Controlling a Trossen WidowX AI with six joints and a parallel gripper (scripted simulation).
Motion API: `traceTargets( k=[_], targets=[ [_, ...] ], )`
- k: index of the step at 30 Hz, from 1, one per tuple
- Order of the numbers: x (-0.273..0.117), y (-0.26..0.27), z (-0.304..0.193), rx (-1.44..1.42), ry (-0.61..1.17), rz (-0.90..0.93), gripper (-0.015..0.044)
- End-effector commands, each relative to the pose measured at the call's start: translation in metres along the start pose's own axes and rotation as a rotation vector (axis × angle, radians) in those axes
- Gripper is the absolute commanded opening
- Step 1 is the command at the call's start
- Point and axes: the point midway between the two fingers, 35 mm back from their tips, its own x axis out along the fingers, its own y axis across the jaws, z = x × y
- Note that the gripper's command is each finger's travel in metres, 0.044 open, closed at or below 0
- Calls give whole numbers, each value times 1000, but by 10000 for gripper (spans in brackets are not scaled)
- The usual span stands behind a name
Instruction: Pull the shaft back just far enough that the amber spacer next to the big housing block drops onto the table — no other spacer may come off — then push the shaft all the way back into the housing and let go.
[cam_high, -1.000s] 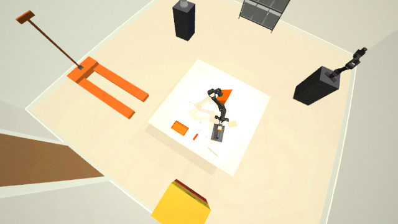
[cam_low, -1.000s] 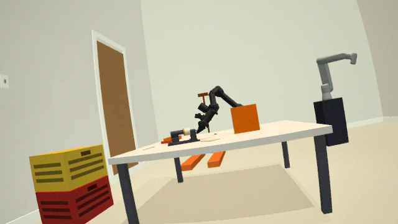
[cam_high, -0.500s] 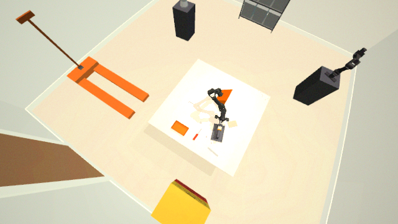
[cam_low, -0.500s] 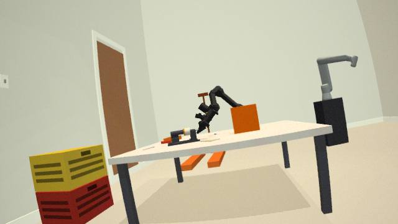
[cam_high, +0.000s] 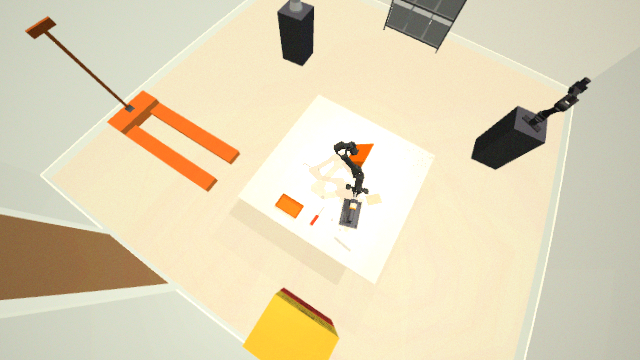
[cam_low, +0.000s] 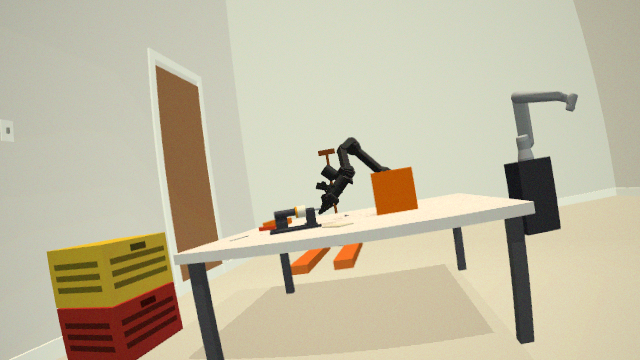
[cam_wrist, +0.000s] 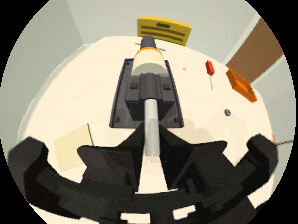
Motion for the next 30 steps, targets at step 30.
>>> traceTargets(
  k=[30],
  targets=[
    [-3,0,-3,0,1,-1,0]
  ],
)
